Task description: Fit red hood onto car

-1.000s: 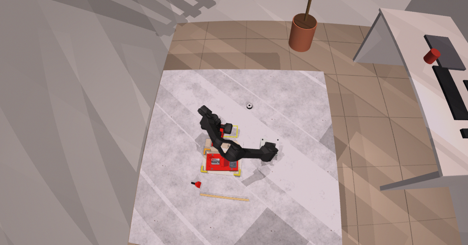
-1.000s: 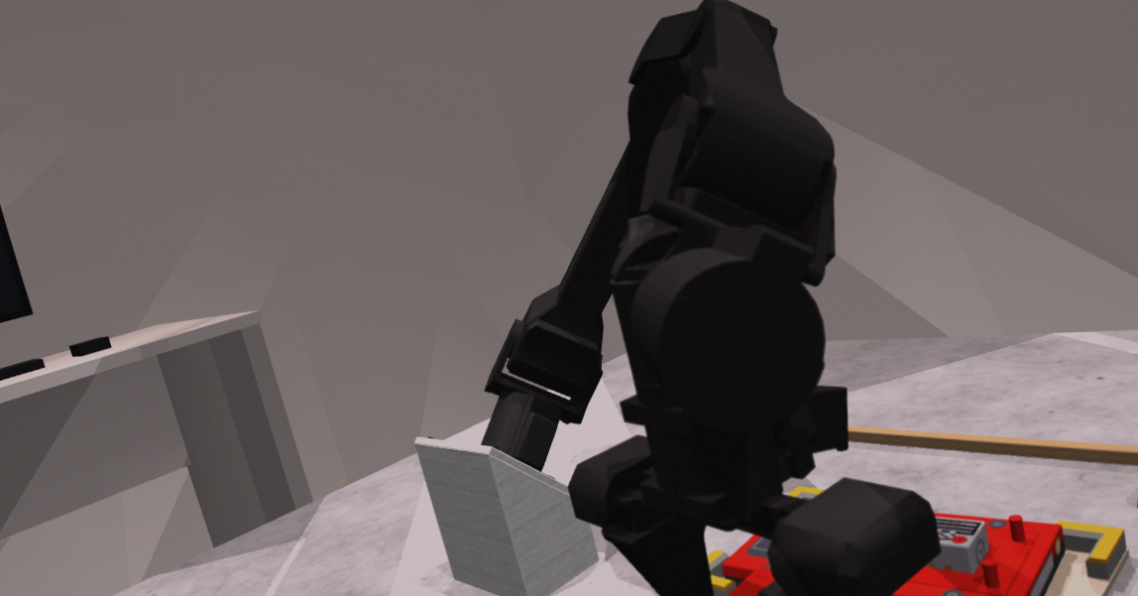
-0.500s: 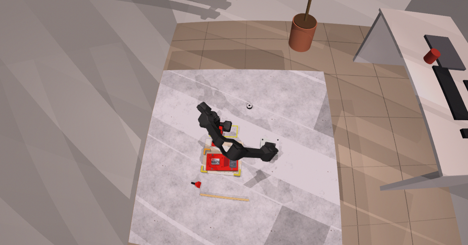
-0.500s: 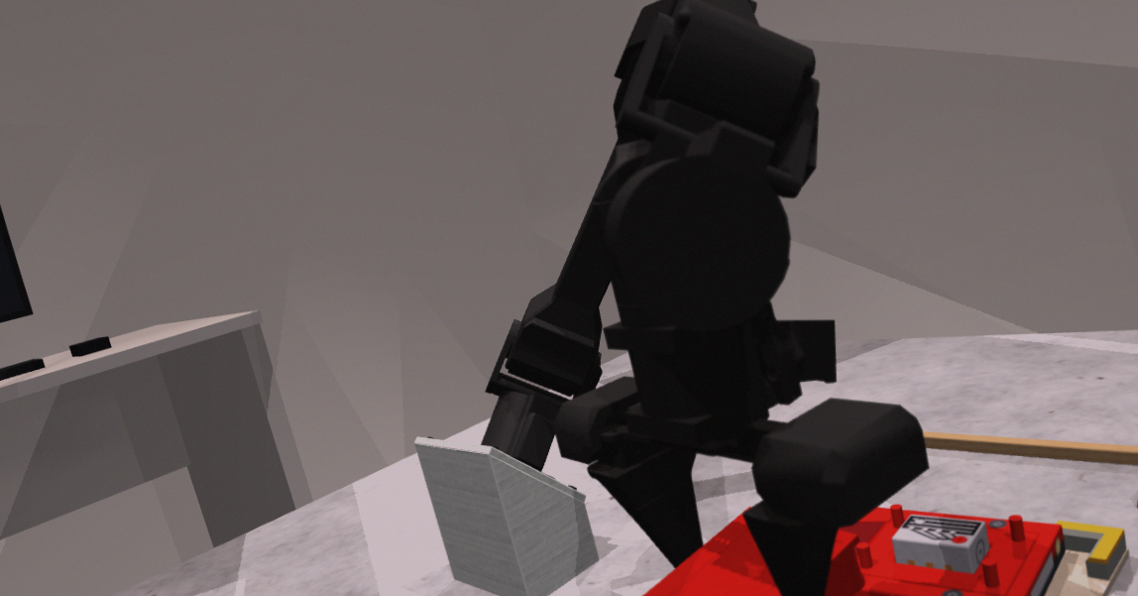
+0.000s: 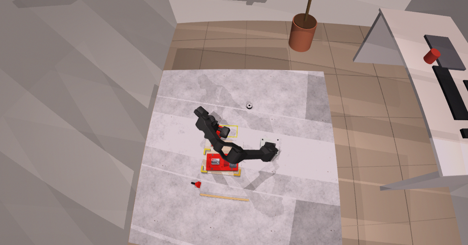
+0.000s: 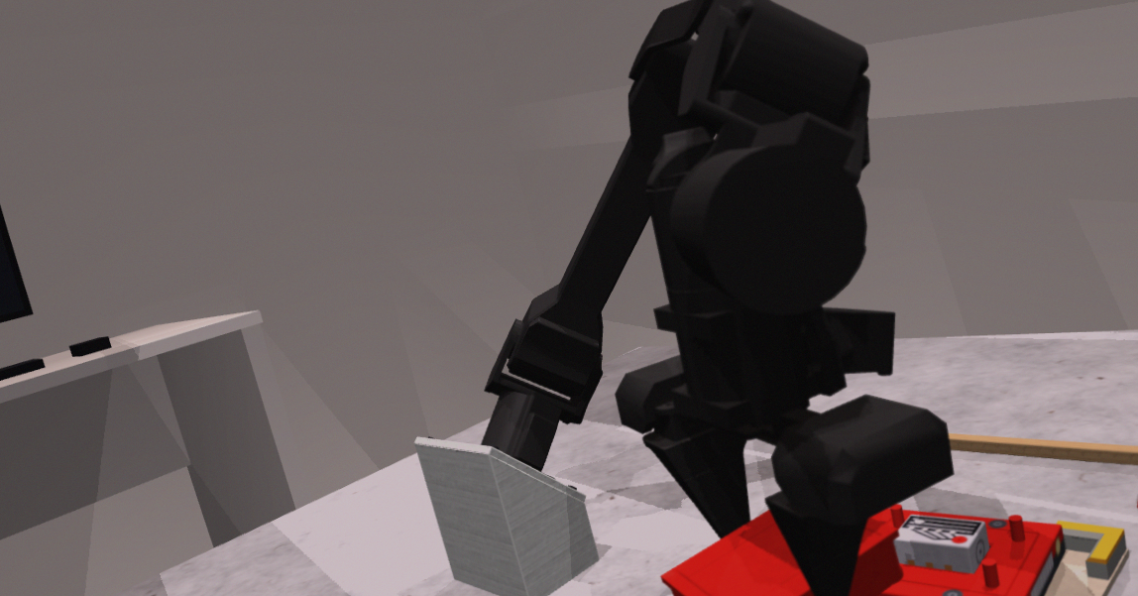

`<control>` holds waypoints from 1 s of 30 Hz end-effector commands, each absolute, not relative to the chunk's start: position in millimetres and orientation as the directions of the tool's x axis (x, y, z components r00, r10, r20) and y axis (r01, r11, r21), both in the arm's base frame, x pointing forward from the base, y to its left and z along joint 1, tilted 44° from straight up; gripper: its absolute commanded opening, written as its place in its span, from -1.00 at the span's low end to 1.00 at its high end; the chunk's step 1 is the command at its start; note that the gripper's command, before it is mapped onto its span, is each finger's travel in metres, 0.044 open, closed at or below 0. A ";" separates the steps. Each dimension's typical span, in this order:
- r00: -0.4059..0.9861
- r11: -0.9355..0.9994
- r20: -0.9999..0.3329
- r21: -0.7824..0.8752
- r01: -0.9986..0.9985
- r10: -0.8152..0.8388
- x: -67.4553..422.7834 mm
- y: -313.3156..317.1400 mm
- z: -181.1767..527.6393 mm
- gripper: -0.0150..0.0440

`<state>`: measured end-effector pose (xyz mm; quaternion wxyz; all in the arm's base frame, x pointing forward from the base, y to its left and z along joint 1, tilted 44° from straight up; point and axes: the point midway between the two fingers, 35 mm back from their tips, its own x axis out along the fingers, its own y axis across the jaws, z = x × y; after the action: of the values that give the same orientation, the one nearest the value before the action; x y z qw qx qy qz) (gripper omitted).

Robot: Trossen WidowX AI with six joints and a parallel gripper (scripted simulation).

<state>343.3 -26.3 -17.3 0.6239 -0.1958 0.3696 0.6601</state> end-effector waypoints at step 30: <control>-0.185 0.449 -0.721 0.588 -0.673 0.667 343.3 33.9 50.0 -0.49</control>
<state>342.9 30.4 41.2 0.6348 -0.0147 0.5552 0.5372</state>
